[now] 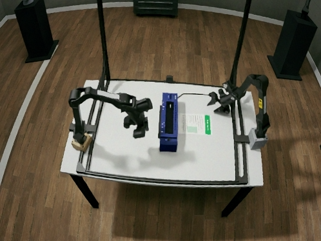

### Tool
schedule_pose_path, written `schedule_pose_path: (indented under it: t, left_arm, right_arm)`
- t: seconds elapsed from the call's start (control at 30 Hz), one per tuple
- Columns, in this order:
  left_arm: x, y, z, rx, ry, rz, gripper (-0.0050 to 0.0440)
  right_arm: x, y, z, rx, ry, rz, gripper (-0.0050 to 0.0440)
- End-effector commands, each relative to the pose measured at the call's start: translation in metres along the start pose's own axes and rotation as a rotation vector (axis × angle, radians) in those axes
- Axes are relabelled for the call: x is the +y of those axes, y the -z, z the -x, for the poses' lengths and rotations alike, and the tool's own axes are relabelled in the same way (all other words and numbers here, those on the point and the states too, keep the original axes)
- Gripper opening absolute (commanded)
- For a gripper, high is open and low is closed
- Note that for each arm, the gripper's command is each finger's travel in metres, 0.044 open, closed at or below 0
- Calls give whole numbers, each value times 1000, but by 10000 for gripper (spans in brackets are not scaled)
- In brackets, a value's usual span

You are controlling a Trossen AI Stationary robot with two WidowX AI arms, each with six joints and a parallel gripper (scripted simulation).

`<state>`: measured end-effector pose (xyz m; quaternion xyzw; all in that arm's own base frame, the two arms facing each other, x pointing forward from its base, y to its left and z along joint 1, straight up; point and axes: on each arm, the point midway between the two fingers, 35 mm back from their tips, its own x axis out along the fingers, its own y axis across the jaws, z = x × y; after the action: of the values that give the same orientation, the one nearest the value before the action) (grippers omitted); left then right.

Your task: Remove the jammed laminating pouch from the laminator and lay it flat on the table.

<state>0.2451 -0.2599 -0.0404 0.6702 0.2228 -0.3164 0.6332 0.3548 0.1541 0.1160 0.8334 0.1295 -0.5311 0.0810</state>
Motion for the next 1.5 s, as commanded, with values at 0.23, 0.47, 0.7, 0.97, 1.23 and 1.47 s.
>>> schedule_pose_path:
  t: [0.23, 0.47, 0.7, 0.97, 1.23, 1.47]
  left_arm:
    - [8, -33, 0, -6, -12, 13, 347]
    - [7, -27, 2, -11, -12, 13, 347]
    - [8, -33, 1, -8, -12, 14, 347]
    - [25, -28, 12, -10, -10, 14, 347]
    - [53, -28, 28, -9, -10, 14, 347]
    - [51, -25, 28, 0, -5, 4, 347]
  right_arm:
    - [0, 6, 7, 26, 3, -1, -50]
    - [0, 6, 7, 26, 3, -1, -50]
    - [0, 6, 7, 26, 3, -1, -50]
    - [0, 6, 7, 26, 3, -1, -50]
    - [0, 6, 7, 26, 3, -1, -50]
    - [0, 6, 7, 26, 3, -1, -50]
